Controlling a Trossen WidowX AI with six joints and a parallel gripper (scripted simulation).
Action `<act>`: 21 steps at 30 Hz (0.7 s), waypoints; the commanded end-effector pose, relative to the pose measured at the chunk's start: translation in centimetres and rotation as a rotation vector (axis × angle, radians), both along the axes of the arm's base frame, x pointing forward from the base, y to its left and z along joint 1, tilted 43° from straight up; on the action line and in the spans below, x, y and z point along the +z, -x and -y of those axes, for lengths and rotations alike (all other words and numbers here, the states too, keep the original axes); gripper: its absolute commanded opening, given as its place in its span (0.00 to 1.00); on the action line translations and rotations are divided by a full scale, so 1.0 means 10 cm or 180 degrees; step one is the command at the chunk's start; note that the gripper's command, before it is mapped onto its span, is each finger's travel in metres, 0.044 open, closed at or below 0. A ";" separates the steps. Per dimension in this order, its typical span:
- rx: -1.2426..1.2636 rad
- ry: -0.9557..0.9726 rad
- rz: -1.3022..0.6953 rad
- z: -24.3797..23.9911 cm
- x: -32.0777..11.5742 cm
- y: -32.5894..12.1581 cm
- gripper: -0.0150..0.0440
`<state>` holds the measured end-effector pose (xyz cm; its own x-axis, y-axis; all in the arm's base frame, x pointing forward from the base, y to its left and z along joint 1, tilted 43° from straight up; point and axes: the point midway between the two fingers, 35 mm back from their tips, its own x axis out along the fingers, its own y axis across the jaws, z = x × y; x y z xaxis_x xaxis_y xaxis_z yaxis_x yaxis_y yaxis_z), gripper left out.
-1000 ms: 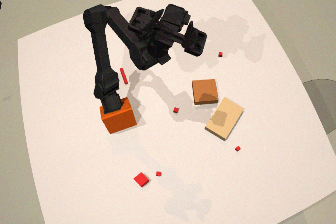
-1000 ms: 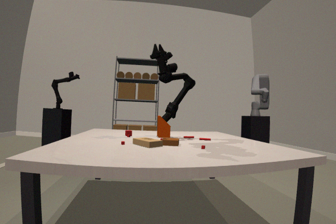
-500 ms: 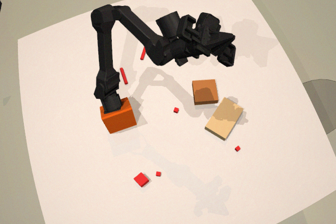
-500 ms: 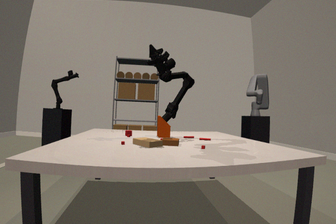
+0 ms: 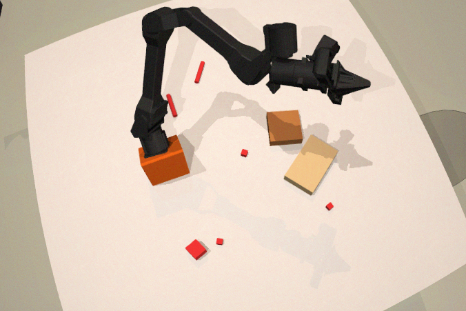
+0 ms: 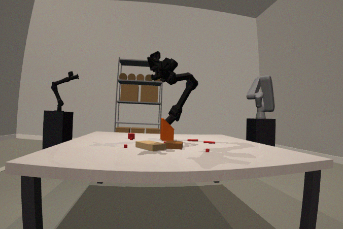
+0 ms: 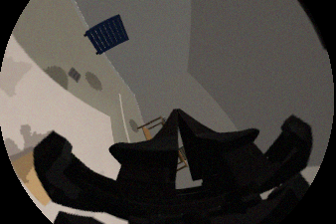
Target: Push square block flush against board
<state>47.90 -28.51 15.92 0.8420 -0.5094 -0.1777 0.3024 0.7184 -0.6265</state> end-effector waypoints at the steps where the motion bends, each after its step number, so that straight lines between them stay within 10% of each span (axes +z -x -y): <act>1: 0.0264 -0.0374 -0.0223 -0.24 -0.27 -0.22 0.25; 21: 0.1027 -0.2002 -0.1389 -1.45 -1.30 -0.54 0.25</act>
<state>53.02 -16.41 4.68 0.7703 -0.0423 -0.6362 -0.1088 0.9744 -0.1965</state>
